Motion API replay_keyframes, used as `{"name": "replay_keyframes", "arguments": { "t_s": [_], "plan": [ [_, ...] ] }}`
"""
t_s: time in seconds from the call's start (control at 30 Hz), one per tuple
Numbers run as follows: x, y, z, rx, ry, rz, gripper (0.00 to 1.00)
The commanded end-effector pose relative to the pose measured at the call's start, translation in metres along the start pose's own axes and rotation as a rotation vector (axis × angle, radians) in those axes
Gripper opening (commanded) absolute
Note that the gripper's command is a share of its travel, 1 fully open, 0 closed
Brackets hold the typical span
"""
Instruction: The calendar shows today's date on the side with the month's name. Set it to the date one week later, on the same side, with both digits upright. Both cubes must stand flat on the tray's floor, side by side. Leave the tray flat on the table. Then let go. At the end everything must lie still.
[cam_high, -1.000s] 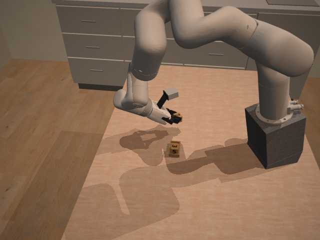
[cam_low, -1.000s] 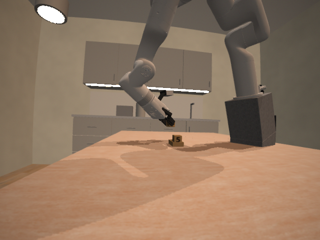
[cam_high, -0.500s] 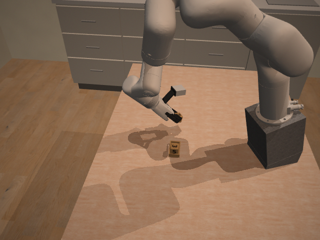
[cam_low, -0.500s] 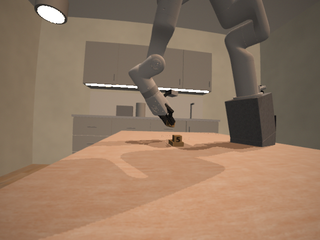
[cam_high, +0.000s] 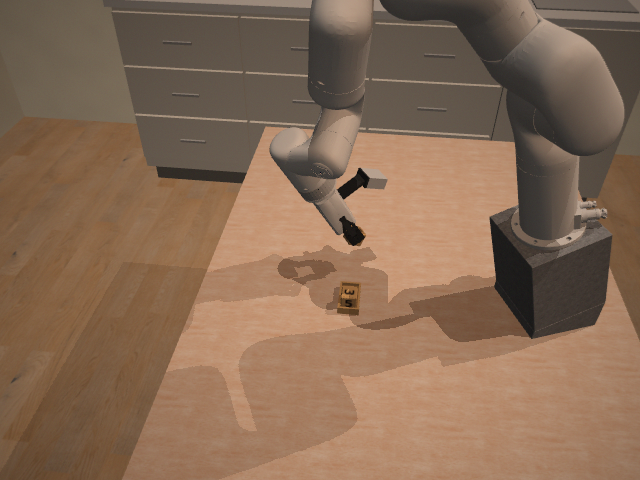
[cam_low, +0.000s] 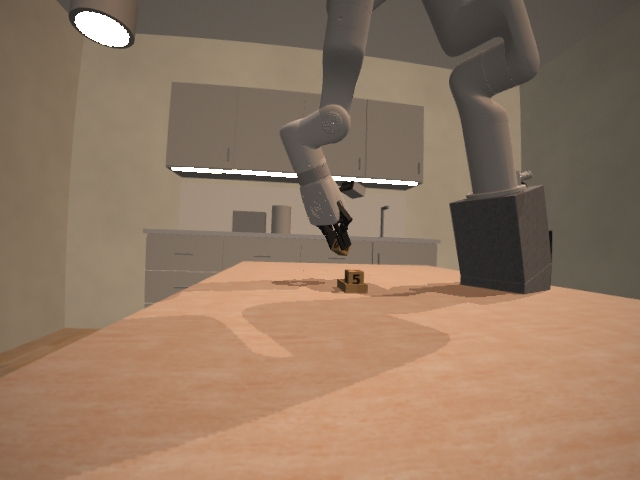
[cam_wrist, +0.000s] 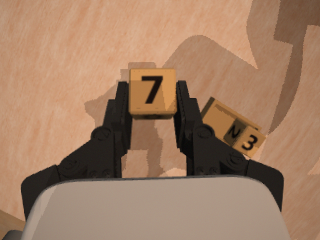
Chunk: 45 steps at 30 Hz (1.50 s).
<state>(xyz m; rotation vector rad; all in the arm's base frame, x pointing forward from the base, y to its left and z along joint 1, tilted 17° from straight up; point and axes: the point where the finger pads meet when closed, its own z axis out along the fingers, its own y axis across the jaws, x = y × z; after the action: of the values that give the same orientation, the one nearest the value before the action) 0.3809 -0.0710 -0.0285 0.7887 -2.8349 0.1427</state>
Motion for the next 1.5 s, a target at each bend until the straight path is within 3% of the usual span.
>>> {"name": "replay_keyframes", "arguments": {
  "t_s": [0.0,0.2,0.37,0.6,1.47],
  "plan": [
    [0.002,-0.001,-0.001,0.003,-0.072,-0.004,0.29],
    [0.0,0.002,0.001,-0.009,-0.102,-0.007,0.29],
    [-0.003,0.006,0.003,-0.031,-0.212,-0.013,0.29],
    [0.003,0.0,0.0,-0.001,-0.328,-0.005,0.29],
    [0.007,-0.005,0.004,-0.009,-0.386,-0.013,0.29]
  ]
}}
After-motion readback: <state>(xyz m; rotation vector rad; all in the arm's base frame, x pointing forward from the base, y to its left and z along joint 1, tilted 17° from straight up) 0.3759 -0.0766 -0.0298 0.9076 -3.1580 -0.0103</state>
